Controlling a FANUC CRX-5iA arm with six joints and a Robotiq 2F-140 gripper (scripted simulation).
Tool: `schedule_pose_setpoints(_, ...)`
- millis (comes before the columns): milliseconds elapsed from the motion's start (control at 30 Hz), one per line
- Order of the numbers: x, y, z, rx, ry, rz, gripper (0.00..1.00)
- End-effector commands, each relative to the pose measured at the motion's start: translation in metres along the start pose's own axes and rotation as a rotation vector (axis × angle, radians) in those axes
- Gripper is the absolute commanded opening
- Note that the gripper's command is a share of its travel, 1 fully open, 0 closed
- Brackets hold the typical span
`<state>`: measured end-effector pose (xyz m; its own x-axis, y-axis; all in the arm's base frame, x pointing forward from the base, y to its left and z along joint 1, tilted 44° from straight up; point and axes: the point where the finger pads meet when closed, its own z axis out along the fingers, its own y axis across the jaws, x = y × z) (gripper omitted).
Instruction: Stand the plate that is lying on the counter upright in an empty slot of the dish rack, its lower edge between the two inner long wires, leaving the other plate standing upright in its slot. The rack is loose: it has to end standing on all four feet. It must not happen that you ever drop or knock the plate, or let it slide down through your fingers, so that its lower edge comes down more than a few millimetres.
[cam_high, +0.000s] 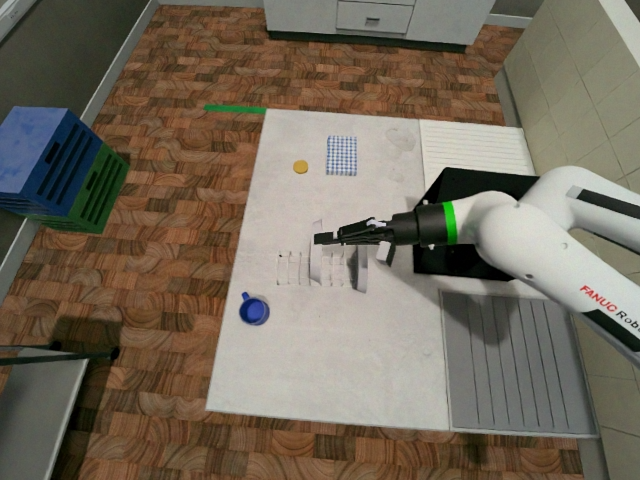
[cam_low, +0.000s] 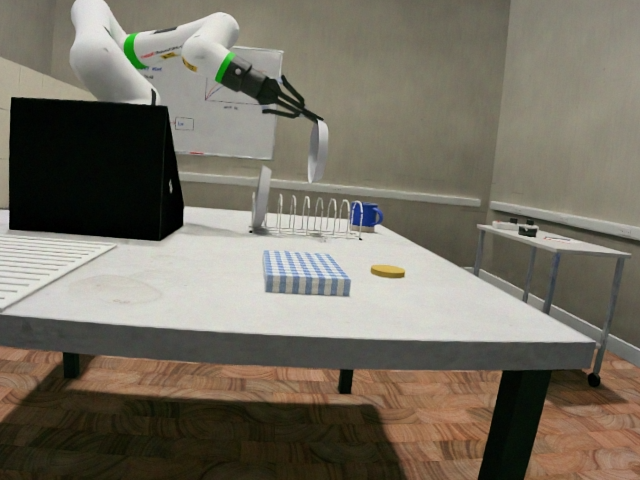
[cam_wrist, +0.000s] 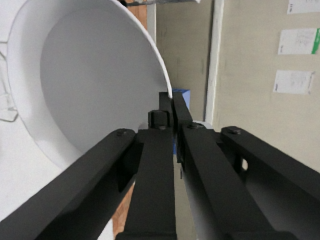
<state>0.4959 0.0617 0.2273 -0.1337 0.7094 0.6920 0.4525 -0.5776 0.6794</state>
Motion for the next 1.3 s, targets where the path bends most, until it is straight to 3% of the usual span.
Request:
schedule_pose_setpoints(0, 0.0, 0.001, 0.0, -0.001, 0.0, -0.001, 0.1)
schedule_pose_setpoints(1267, 0.0, -0.027, 0.012, 0.0, 0.0, -0.001, 0.1)
